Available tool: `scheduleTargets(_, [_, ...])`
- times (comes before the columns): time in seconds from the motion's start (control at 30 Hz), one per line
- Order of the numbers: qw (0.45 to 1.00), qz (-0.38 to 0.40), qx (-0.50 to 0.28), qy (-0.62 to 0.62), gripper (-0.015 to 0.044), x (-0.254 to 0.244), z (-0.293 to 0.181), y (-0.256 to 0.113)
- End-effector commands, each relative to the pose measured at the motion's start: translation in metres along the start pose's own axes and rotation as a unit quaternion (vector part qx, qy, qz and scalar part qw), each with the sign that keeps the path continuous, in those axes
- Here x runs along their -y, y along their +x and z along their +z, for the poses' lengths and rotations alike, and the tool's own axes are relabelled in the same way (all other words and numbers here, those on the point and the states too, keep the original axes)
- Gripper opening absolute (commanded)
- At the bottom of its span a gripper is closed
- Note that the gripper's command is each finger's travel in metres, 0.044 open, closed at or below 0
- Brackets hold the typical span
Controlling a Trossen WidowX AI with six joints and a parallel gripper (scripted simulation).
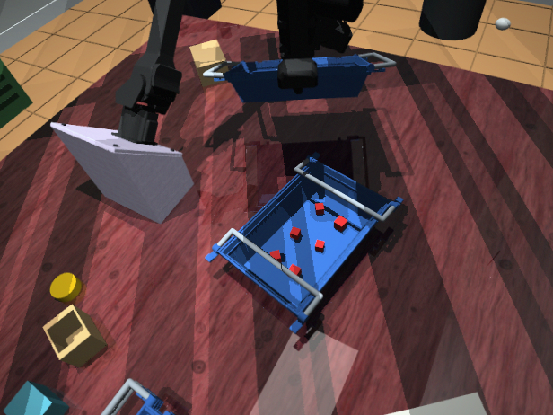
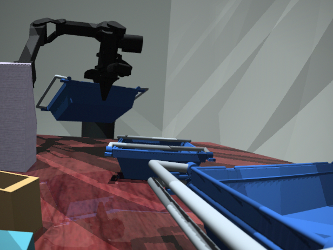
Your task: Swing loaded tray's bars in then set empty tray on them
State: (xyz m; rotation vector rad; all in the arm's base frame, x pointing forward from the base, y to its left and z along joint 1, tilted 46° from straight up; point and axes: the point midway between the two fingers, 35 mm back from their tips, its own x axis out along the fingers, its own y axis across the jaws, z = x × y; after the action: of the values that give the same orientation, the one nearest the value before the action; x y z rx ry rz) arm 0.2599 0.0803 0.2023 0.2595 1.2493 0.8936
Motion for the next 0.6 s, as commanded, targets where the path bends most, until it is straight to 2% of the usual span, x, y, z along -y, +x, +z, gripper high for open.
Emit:
scheduleTargets(0.0, [0.999, -0.002, 0.006, 0.037, 0.0000, 0.006, 0.003, -0.004])
scheduleTargets(0.57, [0.983, -0.005, 0.005, 0.183, 0.0000, 0.033, 0.007, -0.007])
